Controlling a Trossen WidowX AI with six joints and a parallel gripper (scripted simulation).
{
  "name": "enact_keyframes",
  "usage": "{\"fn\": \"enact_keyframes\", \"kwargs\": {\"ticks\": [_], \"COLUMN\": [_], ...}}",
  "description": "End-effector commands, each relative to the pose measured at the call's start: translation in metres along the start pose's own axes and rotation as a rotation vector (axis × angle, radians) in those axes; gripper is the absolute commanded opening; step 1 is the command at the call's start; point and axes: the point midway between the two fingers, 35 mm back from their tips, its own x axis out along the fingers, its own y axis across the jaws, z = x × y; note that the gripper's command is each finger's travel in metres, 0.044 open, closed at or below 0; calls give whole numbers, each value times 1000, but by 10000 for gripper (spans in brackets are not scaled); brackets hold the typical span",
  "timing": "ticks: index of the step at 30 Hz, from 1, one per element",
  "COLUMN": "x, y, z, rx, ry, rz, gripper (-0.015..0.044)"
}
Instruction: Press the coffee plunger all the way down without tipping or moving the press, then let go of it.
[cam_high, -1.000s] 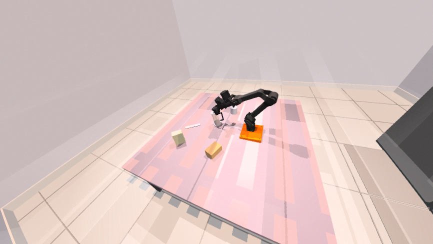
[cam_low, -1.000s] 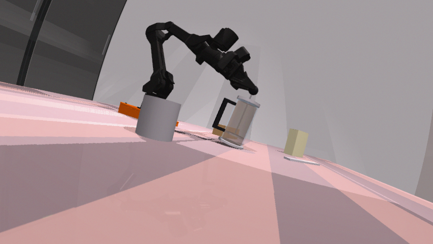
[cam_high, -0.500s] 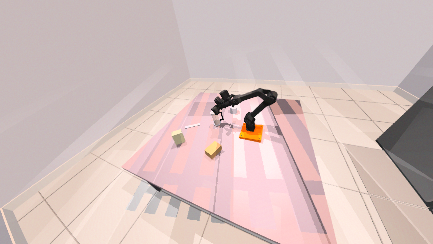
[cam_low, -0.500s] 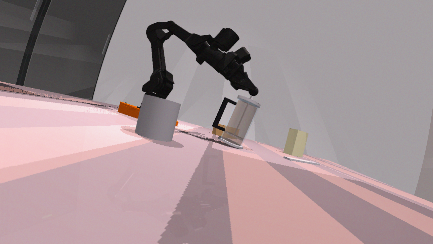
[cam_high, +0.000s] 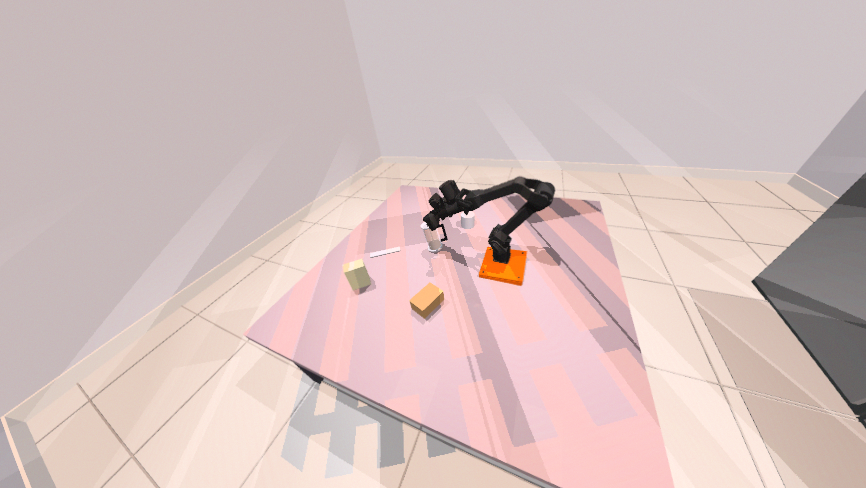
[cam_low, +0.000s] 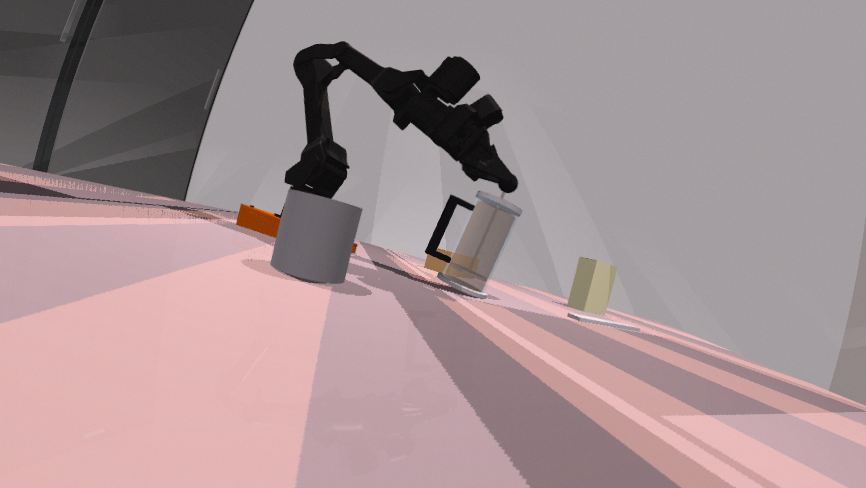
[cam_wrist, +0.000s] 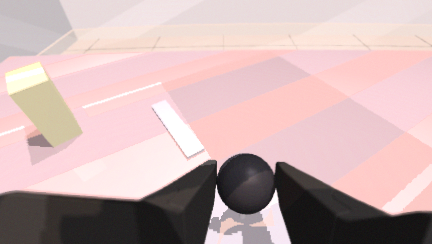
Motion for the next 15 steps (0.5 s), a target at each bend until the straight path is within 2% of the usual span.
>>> {"fn": "enact_keyframes", "kwargs": {"ticks": [1, 4, 15], "x": [0, 0, 0], "y": [0, 0, 0], "z": [0, 0, 0], "rx": [0, 0, 0], "ry": [1, 1, 1], "rz": [0, 0, 0], "gripper": [117, 117, 406]}}
